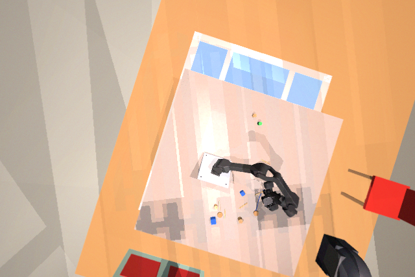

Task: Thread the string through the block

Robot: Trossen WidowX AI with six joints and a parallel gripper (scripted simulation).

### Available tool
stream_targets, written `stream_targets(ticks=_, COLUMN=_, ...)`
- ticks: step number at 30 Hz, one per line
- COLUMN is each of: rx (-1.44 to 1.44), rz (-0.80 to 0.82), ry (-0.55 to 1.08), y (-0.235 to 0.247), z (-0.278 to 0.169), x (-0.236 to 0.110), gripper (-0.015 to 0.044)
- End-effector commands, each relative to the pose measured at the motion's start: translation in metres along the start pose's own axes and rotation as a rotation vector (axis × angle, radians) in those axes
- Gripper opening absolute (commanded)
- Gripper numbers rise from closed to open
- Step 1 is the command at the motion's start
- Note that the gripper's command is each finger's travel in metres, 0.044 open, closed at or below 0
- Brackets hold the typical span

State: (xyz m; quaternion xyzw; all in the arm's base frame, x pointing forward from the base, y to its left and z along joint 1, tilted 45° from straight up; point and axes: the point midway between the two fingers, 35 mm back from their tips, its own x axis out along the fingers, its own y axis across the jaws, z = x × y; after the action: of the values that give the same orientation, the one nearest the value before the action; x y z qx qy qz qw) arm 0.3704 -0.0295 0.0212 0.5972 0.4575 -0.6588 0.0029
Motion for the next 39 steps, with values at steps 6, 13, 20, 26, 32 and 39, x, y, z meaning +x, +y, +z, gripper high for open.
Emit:
stream_targets(ticks=6, rx=-0.121, rz=0.039, ry=-0.002, y=0.001, z=-0.005, x=-0.001, gripper=0.0)
stream_targets(ticks=13, rx=-0.364, rz=0.117, ry=-0.003, y=0.004, z=-0.016, x=-0.004, gripper=0.0)
stream_targets(ticks=20, rx=-0.387, rz=0.124, ry=-0.004, y=0.004, z=-0.017, x=-0.005, gripper=0.0)
stream_targets(ticks=26, rx=-0.365, rz=0.12, ry=0.002, y=0.004, z=-0.016, x=-0.006, gripper=0.0)
stream_targets(ticks=32, rx=-0.367, rz=0.116, ry=0.025, y=0.007, z=-0.017, x=0.001, gripper=0.0)
stream_targets(ticks=39, rx=-0.37, rz=0.11, ry=0.055, y=0.011, z=-0.018, x=0.009, gripper=0.0)
